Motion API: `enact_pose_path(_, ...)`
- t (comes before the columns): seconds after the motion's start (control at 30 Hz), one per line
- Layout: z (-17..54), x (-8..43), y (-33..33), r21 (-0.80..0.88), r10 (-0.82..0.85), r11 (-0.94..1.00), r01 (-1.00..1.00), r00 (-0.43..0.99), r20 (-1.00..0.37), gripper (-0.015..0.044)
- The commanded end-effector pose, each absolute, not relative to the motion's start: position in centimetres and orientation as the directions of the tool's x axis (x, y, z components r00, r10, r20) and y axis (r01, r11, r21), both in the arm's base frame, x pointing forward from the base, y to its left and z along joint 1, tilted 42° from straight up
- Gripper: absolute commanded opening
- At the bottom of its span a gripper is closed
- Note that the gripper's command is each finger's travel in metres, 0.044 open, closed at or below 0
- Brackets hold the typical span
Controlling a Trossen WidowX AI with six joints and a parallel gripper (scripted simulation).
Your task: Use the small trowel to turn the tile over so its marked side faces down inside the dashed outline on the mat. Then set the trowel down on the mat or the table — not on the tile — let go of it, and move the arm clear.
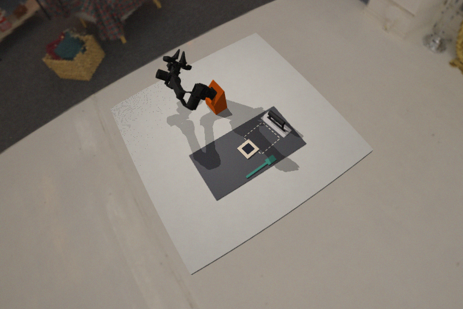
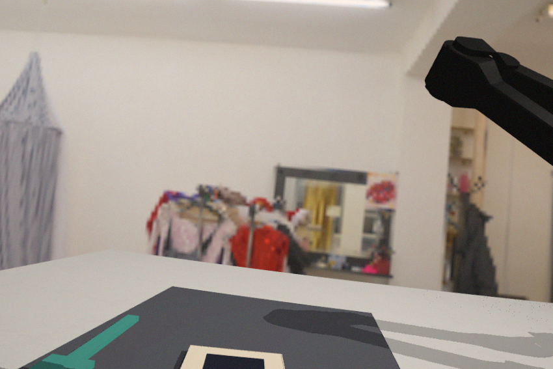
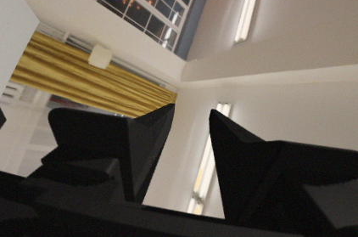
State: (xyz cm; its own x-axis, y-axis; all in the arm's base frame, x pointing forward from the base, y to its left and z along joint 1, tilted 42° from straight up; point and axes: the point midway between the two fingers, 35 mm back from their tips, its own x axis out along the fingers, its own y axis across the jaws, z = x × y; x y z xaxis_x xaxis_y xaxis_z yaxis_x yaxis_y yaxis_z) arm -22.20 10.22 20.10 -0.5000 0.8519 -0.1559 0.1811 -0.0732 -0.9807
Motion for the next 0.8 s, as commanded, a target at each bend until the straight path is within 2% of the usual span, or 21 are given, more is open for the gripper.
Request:
enact_pose_path(0.0, 20.3, -22.7, 9.4, -0.985, 0.827, -0.087, 0.152, -0.54, -0.157, 0.0258)
enact_pose_path(0.27, 21.0, -25.0, 4.8, -0.985, 0.696, -0.121, 0.127, -0.697, -0.175, 0.027)
enact_pose_path(0.53, 21.5, -26.7, -2.6, -0.976, 0.474, -0.146, 0.162, -0.855, -0.213, 0.027)
enact_pose_path(0.77, 21.8, -26.4, -9.7, -0.964, 0.249, -0.158, 0.214, -0.936, -0.249, 0.027)
